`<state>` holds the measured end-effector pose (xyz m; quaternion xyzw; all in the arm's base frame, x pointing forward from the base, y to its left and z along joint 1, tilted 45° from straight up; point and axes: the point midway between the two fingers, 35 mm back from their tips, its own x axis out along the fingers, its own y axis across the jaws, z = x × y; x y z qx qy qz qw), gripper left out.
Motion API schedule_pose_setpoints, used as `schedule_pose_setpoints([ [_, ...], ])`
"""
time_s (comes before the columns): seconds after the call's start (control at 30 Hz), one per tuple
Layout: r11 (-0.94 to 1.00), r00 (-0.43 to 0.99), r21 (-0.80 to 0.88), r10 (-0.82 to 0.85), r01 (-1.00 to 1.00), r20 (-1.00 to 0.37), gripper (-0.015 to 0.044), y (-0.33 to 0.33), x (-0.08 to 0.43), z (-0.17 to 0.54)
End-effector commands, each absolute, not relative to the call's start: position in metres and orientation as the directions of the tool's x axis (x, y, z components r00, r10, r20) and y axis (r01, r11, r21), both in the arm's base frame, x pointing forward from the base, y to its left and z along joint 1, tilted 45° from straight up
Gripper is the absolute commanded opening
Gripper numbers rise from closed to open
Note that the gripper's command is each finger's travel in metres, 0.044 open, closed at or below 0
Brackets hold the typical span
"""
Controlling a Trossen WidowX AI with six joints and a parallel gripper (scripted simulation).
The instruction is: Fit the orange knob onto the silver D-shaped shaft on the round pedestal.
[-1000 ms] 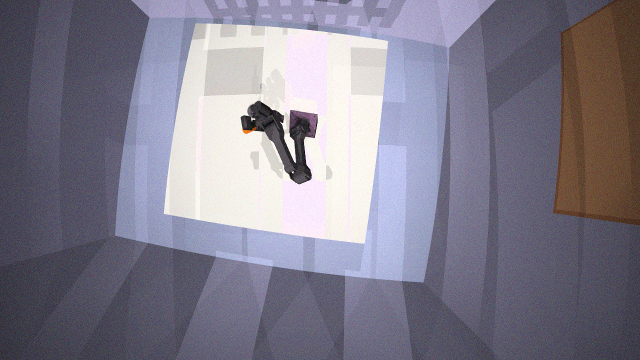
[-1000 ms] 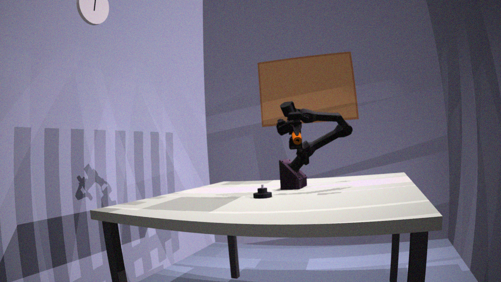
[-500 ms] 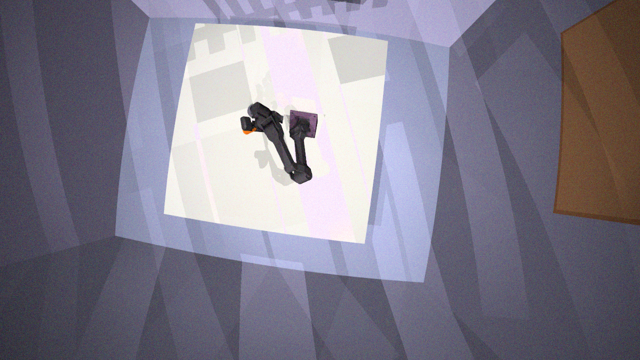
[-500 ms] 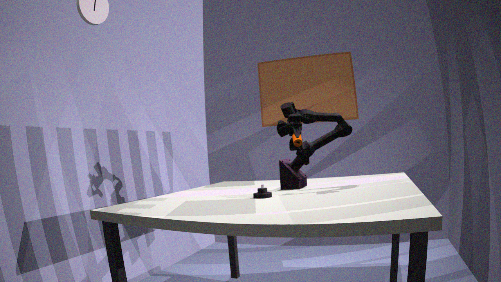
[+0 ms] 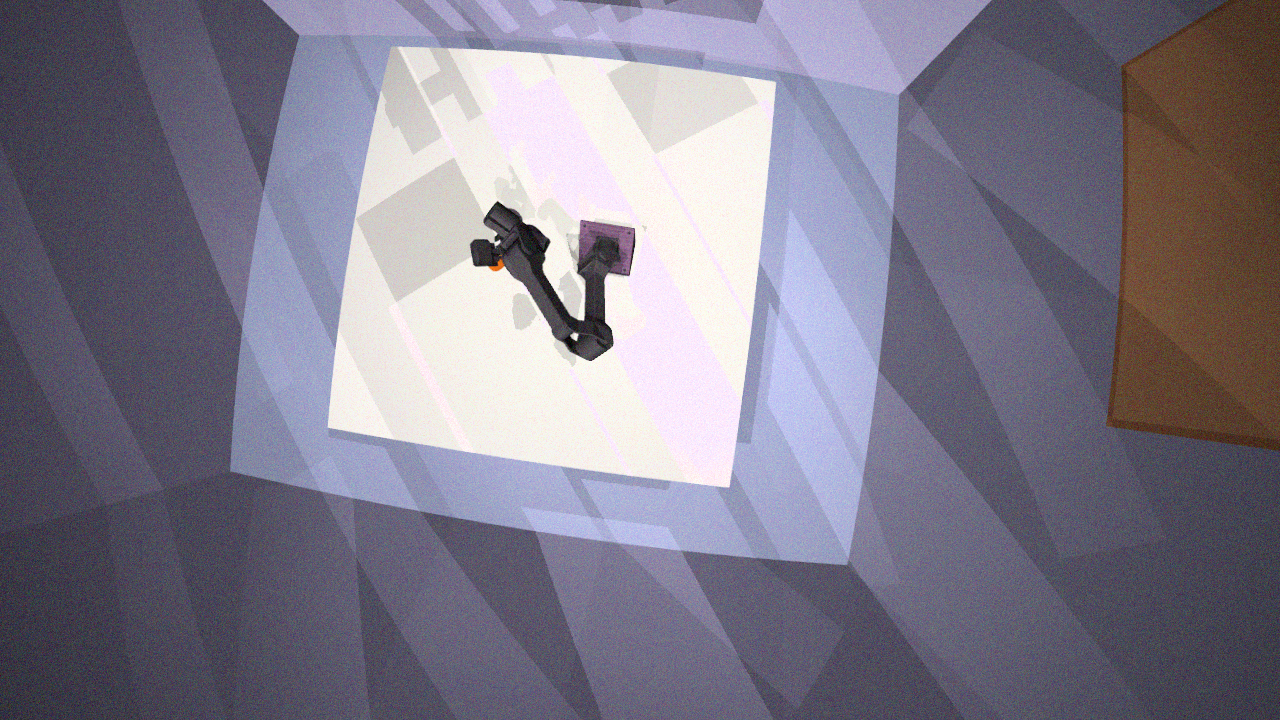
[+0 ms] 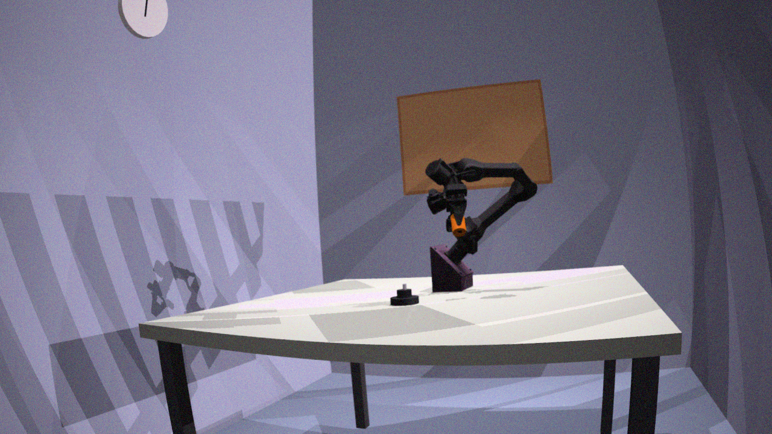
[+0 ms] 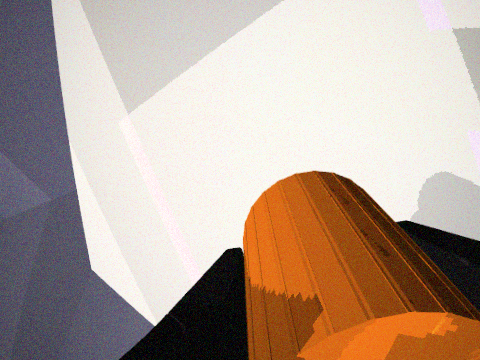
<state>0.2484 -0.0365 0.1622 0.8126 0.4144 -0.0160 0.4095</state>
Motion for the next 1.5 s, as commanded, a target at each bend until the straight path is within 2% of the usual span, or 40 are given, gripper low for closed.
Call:
schedule_pose_setpoints([
  [0.0,-0.236,0.574,0.615,0.692,0.752,-0.437,0.0,-0.03,0.252,0.159],
  [0.7,0.186,0.076,0.292,0.713,0.938,-0.697,0.0,0.008,0.268,0.132],
  [1.47,0.198,0.067,0.285,0.703,0.938,-0.708,0.0,0.069,0.286,0.063],
])
